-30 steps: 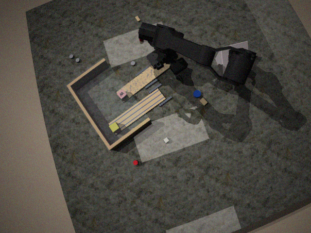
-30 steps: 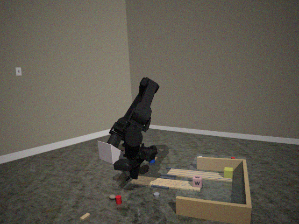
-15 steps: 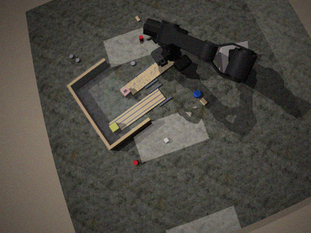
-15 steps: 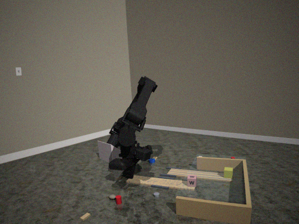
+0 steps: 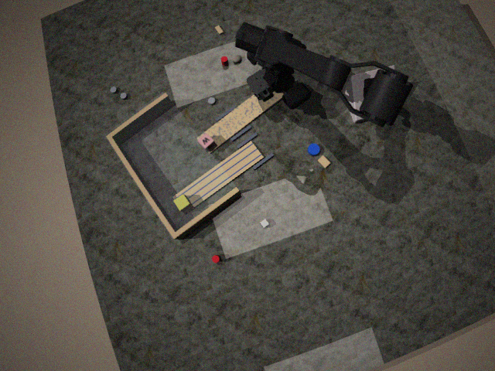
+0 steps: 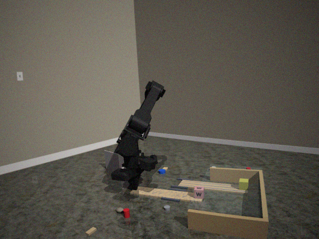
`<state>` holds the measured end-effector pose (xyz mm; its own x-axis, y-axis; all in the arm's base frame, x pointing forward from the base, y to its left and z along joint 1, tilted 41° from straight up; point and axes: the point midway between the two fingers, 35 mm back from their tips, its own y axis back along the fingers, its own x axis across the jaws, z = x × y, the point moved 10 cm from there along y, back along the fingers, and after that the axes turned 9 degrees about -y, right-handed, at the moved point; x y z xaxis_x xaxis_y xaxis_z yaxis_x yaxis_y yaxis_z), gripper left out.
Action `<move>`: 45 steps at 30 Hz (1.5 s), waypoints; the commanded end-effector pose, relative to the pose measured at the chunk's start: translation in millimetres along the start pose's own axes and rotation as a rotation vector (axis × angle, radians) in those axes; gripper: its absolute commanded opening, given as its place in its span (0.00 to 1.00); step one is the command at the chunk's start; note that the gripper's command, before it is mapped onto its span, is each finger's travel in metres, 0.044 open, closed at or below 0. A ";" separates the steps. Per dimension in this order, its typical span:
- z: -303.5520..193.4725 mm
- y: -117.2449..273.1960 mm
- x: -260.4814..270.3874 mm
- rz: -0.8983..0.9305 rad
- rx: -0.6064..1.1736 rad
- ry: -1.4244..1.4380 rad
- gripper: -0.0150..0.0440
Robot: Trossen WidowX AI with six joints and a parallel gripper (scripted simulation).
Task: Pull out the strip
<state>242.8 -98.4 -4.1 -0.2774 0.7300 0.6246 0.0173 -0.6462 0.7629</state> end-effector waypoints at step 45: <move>-11.7 41.2 -3.5 0.005 0.040 0.113 0.48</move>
<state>219.8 -135.7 17.1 -0.3097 0.7188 0.6225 0.0605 -0.6385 0.7673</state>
